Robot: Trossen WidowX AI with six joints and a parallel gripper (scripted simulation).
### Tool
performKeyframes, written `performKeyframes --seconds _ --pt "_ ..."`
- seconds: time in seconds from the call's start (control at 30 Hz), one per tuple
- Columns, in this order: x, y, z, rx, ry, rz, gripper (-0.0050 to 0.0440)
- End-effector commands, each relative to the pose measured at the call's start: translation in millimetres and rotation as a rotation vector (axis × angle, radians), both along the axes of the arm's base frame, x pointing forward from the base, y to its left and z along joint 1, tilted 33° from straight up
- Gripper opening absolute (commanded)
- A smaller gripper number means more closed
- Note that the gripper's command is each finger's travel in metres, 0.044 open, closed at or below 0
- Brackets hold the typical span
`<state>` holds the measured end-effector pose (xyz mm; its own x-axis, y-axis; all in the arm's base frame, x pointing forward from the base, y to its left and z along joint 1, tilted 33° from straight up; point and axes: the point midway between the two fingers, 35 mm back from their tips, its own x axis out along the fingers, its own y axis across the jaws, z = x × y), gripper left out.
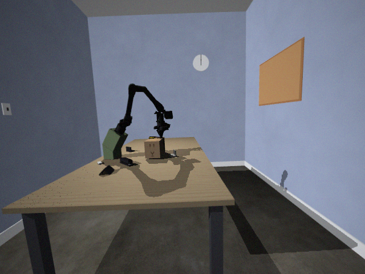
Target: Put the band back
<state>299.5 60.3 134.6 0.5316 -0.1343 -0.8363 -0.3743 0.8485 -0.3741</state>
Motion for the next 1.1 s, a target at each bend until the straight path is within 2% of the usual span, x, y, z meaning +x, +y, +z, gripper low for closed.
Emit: performKeyframes --seconds 0.0,0.87,1.07 --pt "2.8 8.2 -1.0 0.001 0.003 0.002 0.0000" --pt "6.0 56.5 -6.1 0.001 0.001 0.003 0.0000" --pt "5.9 57.9 -6.3 0.001 0.001 0.004 0.0000"
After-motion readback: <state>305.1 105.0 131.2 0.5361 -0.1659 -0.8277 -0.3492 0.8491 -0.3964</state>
